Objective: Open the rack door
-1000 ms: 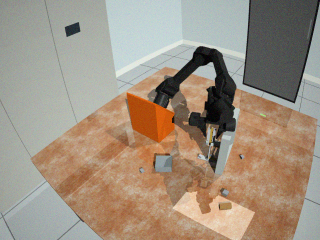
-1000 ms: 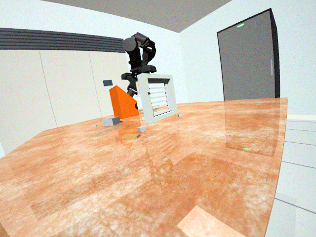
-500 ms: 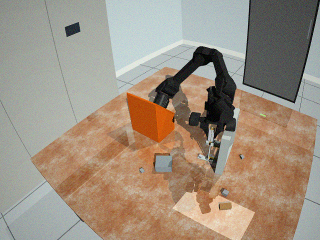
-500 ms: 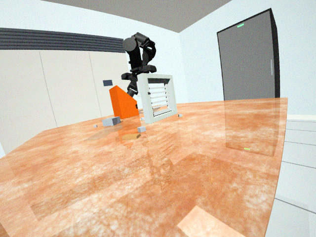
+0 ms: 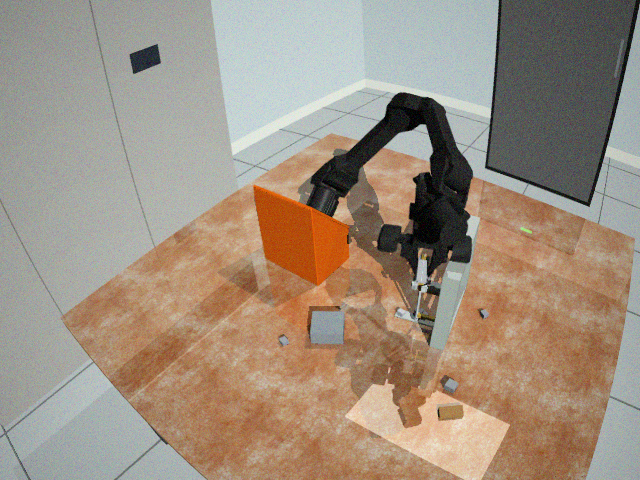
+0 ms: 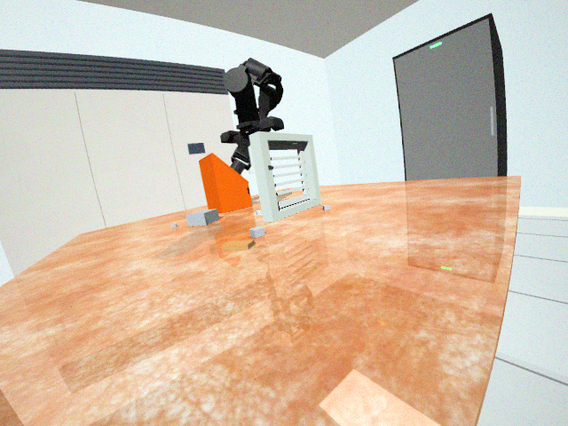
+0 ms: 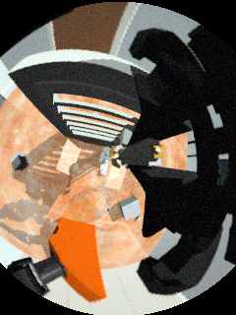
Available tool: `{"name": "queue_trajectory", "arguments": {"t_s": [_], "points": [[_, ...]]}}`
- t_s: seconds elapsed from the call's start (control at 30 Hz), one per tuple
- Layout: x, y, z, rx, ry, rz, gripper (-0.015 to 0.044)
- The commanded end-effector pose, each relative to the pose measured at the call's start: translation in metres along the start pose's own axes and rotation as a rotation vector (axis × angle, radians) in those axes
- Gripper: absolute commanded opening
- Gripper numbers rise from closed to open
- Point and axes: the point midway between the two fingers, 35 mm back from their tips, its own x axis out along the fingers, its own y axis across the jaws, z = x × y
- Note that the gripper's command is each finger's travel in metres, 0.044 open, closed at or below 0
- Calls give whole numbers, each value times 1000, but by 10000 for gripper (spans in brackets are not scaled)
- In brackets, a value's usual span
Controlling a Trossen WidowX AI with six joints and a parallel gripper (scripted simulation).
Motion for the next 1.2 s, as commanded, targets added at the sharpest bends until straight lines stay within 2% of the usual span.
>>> {"name": "queue_trajectory", "arguments": {"t_s": [0.0,1.17], "points": [[0,0,0,-2,-1,-1,12],[0,41,32,700,-2,2,12]]}}
